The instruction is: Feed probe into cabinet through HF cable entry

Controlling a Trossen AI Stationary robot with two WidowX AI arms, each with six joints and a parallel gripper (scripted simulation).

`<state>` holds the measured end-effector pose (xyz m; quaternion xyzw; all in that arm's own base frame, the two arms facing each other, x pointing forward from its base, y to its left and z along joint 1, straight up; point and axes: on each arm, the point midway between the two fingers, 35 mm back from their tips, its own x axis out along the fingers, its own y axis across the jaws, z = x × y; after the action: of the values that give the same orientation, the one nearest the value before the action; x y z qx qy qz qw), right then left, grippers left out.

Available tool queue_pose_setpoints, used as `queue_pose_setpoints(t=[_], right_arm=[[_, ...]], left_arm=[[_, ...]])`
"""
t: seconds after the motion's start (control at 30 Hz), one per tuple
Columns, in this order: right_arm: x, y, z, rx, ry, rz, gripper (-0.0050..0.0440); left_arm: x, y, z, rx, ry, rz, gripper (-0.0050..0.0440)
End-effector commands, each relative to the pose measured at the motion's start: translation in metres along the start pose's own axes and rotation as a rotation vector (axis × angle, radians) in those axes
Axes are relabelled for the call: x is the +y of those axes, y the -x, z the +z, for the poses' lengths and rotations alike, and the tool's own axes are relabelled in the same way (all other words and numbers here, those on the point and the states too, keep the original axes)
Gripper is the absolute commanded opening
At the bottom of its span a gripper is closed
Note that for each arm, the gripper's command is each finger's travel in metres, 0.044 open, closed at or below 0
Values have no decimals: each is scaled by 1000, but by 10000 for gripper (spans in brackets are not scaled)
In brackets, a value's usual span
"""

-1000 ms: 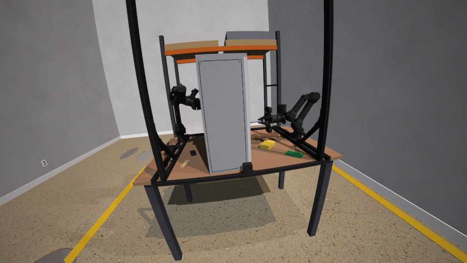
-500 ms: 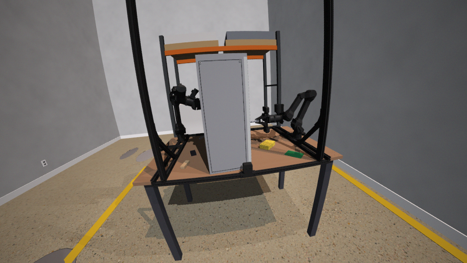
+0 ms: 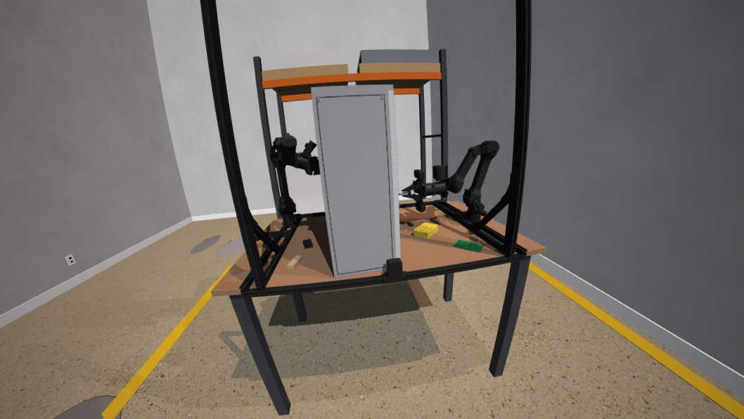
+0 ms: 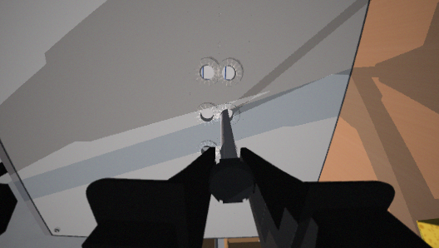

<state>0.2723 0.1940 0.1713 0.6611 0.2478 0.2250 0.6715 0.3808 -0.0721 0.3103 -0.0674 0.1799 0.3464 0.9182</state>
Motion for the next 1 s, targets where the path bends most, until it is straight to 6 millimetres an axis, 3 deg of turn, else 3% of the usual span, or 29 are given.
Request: queue_pose_setpoints(t=[0.0,0.97], right_arm=[[9,-9,1,-4,5,26,0],[7,-50,1,-2,6,26,0]], left_arm=[[1,0,1,-3,2,3,440],[1,0,1,-3,2,3,440]])
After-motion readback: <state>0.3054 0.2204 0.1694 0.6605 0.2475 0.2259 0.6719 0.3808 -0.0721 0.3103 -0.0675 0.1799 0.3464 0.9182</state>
